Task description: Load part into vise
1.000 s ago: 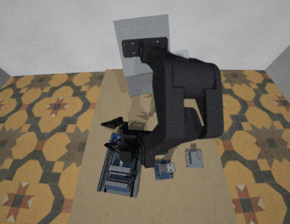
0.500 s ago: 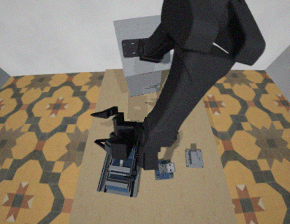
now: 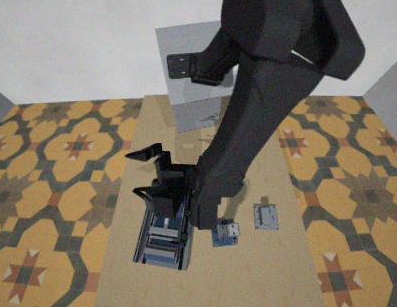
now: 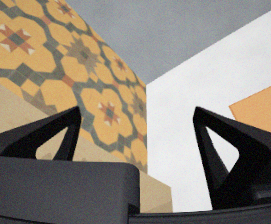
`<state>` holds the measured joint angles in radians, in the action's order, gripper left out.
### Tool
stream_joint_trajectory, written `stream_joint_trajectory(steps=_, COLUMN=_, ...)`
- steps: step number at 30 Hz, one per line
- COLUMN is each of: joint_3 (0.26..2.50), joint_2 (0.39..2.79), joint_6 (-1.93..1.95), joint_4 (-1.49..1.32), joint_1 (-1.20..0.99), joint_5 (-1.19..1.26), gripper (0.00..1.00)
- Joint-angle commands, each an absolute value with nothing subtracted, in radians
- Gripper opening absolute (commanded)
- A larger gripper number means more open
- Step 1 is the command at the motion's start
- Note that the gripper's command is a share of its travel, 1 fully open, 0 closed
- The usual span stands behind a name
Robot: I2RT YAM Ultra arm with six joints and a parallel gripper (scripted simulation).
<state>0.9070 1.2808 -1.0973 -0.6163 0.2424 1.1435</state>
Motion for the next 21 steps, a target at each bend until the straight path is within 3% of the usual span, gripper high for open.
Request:
stream_joint_trajectory(steps=1, joint_3=0.940, joint_2=1.241, joint_6=-1.030, joint_4=-0.573, joint_1=0.219, joint_5=1.084, gripper=1.00)
stream_joint_trajectory(steps=21, joint_3=1.000, joint_2=1.116, joint_6=-0.515, joint_4=-0.286, joint_1=0.091, joint_5=0.573, gripper=1.00)
